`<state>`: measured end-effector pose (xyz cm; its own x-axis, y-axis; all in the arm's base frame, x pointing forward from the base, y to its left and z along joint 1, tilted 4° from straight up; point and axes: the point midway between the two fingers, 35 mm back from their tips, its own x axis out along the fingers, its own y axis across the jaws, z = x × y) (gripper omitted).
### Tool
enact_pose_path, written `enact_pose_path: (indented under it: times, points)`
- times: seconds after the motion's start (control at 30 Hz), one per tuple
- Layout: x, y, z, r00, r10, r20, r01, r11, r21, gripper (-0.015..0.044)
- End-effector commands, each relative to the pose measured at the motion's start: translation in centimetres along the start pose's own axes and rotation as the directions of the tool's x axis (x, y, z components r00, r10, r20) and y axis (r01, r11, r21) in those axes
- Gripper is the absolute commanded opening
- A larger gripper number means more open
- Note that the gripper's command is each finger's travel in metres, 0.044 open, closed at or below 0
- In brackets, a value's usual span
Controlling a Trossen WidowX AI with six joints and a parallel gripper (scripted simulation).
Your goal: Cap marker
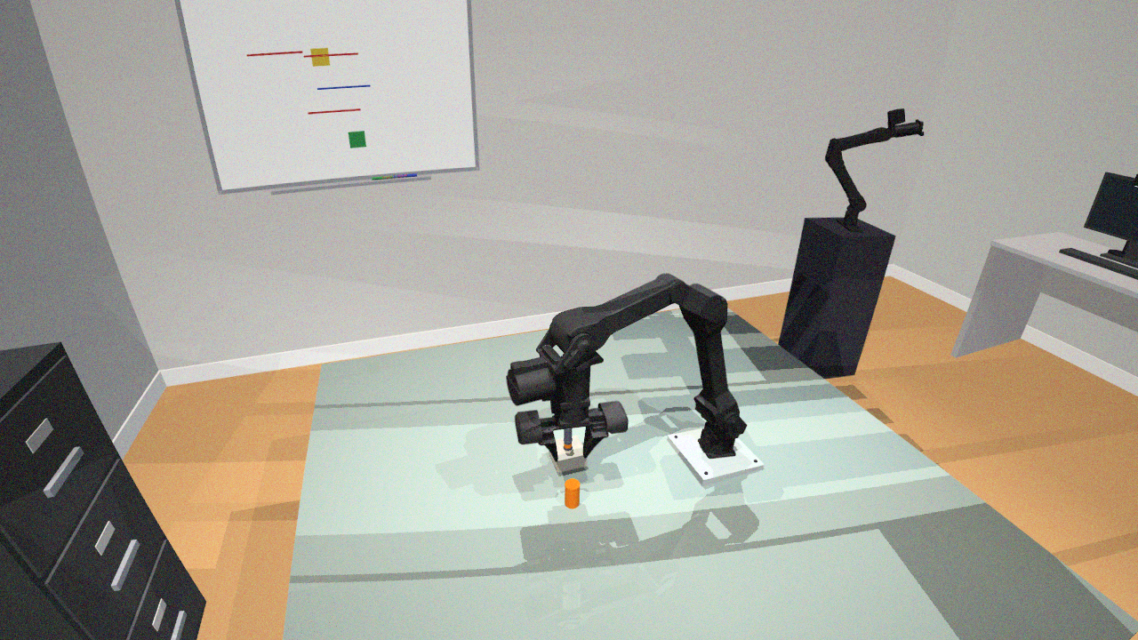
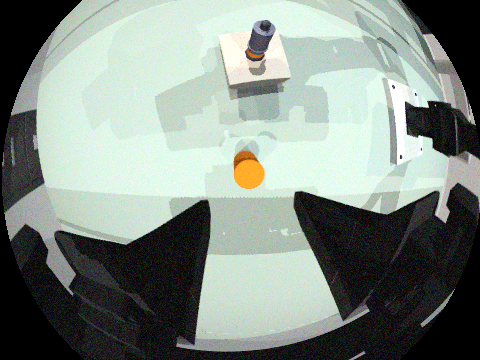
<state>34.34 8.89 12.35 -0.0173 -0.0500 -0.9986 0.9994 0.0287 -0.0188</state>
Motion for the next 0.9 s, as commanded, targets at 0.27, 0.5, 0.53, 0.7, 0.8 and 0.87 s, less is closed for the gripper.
enact_pose_path:
  times: [0.27,0.5,0.53,0.7,0.8,0.87]
  points:
    - [3.1,-0.3,-0.2,1.0,-0.003,-0.016,0.003,1.0,0.021,0.024]
    - [4.6,-0.3,-0.3,1.0,-0.003,-0.016,0.003,1.0,0.021,0.024]
    - [4.7,-0.3,-0.3,1.0,-0.003,-0.016,0.003,1.0,0.021,0.024]
    - [5.4,-0.3,-0.3,1.0,-0.003,-0.016,0.003,1.0,0.021,0.024]
    - [5.9,-0.2,-0.3,1.0,-0.003,-0.016,0.003,1.0,0.021,0.024]
    - [6.2,-0.2,-0.3,1.0,-0.003,-0.016,0.003,1.0,0.021,0.024]
